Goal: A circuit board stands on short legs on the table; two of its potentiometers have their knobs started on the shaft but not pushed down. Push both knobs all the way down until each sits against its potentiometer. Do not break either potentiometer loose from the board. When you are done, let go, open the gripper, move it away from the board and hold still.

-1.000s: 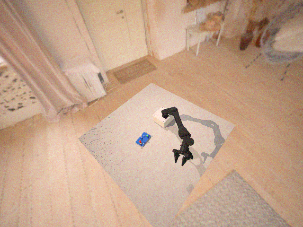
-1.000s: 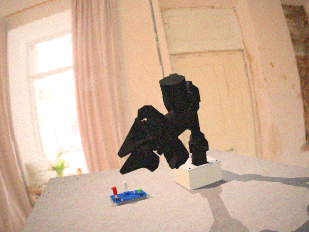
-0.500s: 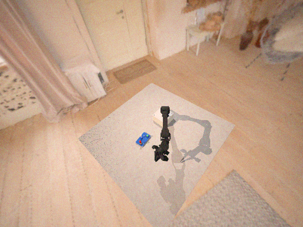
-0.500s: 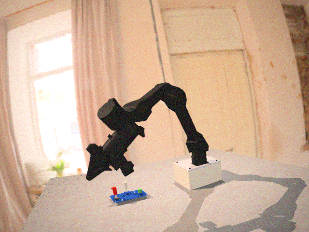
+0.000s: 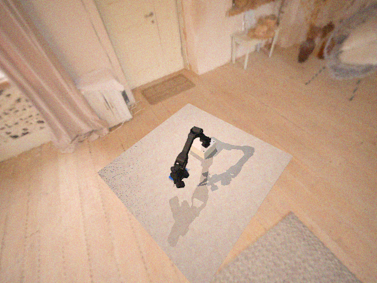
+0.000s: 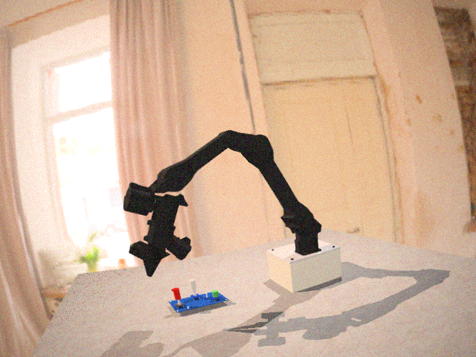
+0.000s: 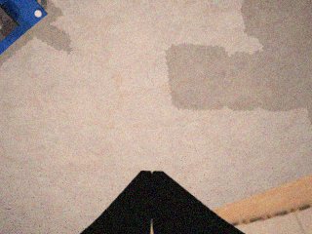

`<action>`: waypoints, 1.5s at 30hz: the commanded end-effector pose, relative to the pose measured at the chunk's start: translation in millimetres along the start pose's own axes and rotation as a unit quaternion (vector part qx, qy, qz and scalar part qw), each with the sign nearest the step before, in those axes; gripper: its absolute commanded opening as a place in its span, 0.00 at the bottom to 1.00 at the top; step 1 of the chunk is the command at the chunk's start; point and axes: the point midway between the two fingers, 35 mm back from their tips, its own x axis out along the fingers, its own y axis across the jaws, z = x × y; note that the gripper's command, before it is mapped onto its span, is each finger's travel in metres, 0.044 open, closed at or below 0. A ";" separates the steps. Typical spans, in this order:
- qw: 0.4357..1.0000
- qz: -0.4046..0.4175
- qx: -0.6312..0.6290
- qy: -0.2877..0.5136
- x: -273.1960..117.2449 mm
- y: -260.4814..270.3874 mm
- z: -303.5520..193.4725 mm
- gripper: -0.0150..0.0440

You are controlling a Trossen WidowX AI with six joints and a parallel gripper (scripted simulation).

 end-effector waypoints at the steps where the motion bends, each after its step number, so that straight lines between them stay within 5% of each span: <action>1: 0.997 0.034 0.014 -0.071 7.0 66.1 3.9 0.25; 11: 0.973 0.060 0.075 -0.209 0.0 178.1 32.4 0.25; 45: 0.973 0.060 0.076 -0.211 35.8 183.2 50.0 0.25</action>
